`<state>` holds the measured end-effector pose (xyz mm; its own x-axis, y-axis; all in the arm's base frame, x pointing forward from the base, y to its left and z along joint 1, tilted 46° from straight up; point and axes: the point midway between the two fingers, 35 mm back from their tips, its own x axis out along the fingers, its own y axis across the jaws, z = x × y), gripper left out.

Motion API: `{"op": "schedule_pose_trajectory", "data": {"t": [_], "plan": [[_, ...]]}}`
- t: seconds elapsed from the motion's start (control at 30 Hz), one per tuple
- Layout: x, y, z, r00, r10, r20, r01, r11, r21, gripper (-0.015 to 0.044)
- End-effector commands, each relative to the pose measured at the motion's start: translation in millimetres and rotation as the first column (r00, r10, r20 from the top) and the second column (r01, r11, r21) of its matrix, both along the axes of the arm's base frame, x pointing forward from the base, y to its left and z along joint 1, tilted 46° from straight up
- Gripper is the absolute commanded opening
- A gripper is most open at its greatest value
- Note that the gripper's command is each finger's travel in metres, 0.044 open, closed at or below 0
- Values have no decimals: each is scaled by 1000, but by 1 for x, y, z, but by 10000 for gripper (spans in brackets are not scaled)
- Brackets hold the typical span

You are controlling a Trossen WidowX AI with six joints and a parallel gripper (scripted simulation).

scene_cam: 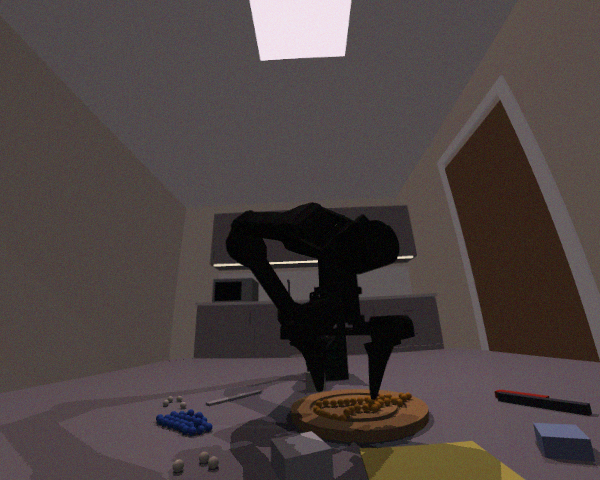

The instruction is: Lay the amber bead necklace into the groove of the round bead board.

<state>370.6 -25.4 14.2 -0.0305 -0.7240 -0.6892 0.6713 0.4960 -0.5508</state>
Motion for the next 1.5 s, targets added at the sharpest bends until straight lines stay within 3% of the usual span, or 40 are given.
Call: {"op": "schedule_pose_trajectory", "data": {"t": [0.0,0.13,1.17,1.33,1.47], "plan": [[-1,11,9,1000,-2,14,2,1000,5,204],[-2,6,4,1000,-2,14,1,1000,5,120],[-2,-18,-19,1000,-2,14,2,1000,4,120],[-1,-16,-17,1000,-7,22,7,1000,7,0],[-1,-16,-17,1000,-7,22,7,1000,7,0]]}}
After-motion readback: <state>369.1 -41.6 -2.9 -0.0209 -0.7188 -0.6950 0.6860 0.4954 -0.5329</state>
